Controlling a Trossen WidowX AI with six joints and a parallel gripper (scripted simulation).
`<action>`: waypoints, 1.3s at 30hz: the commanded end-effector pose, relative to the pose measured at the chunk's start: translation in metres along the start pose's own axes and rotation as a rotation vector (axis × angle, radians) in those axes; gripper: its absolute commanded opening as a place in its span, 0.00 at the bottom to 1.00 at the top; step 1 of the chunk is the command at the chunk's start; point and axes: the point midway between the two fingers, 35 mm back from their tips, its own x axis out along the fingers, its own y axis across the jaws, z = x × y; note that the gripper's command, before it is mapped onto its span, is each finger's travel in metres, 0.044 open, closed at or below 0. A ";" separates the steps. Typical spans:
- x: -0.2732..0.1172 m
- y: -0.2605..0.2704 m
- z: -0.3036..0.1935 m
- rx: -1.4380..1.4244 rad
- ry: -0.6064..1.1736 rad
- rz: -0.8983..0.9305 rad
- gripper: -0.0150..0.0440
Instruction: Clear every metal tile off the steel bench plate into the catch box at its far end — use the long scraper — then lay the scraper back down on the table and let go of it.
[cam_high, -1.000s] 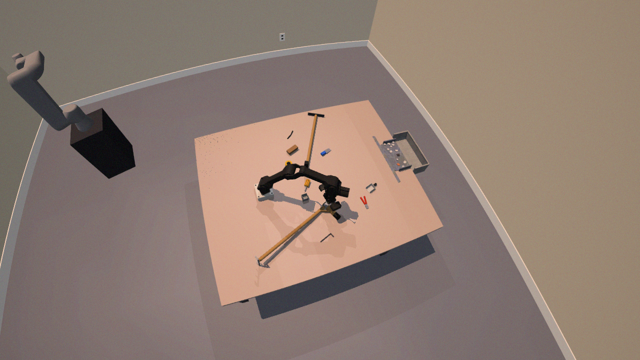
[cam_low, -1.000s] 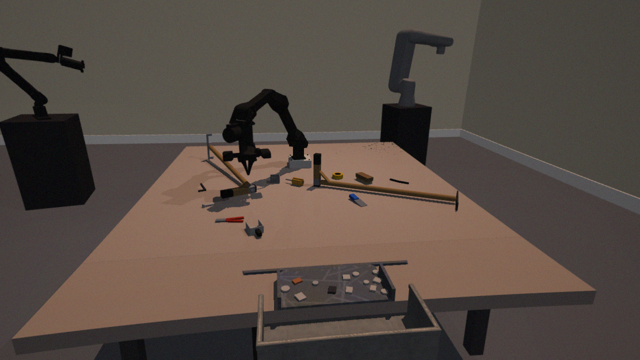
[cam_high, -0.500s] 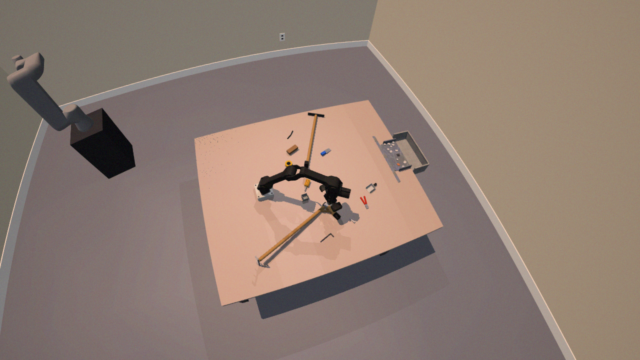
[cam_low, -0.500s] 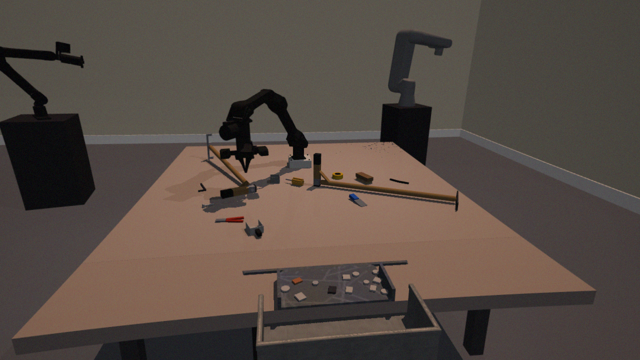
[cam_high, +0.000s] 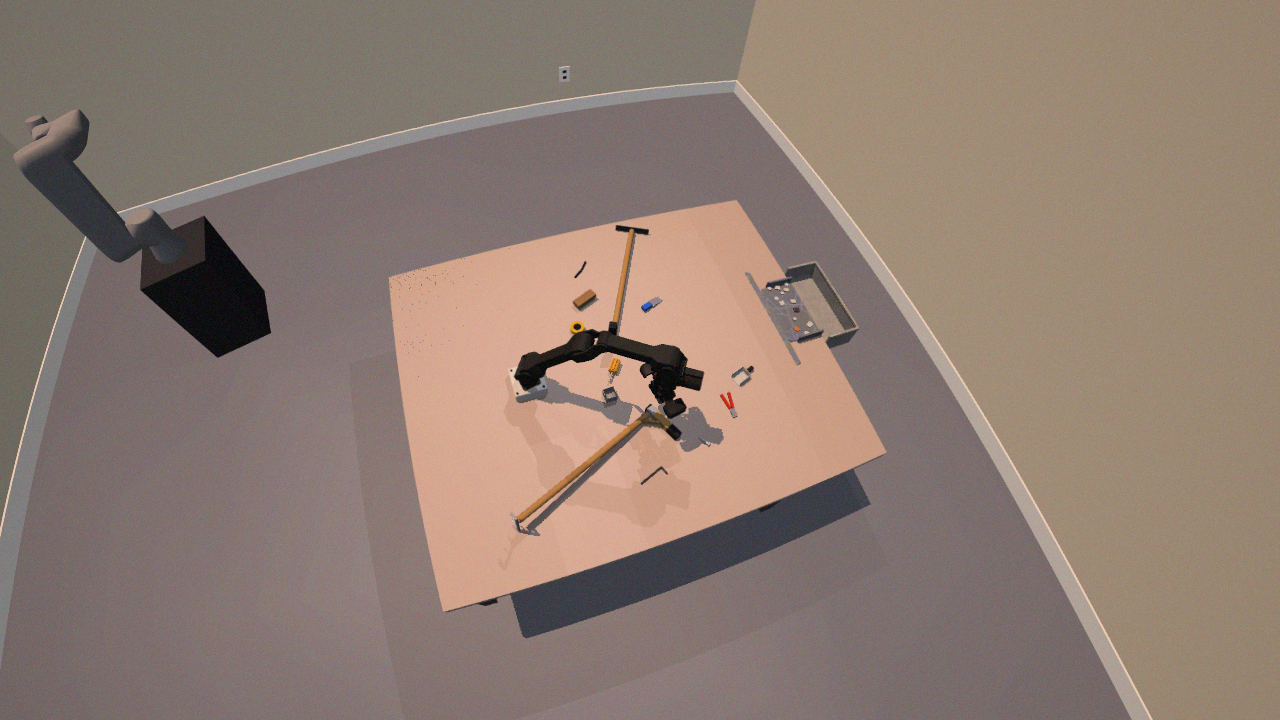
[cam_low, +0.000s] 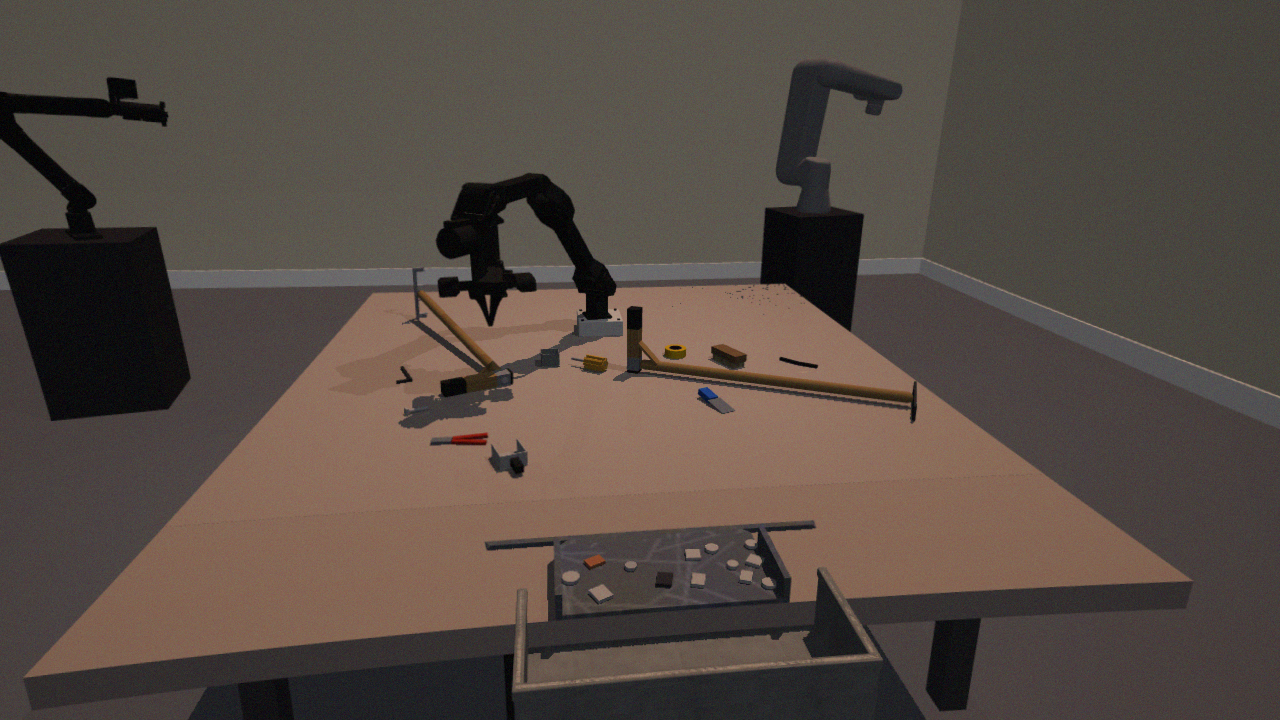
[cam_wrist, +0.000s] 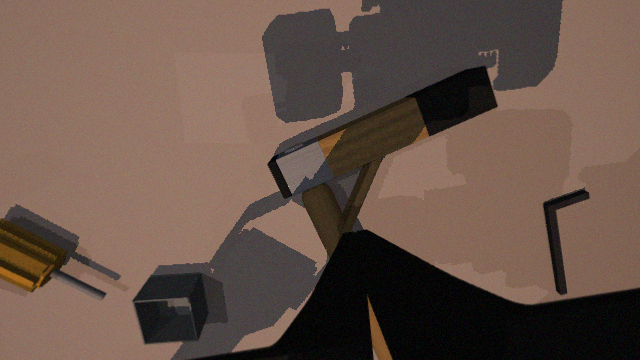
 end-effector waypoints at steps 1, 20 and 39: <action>-0.008 0.000 0.000 0.001 -0.003 -0.003 0.25; -0.012 0.073 0.064 -0.088 -0.044 -0.022 0.25; -0.017 0.168 0.114 -0.185 -0.097 -0.025 0.25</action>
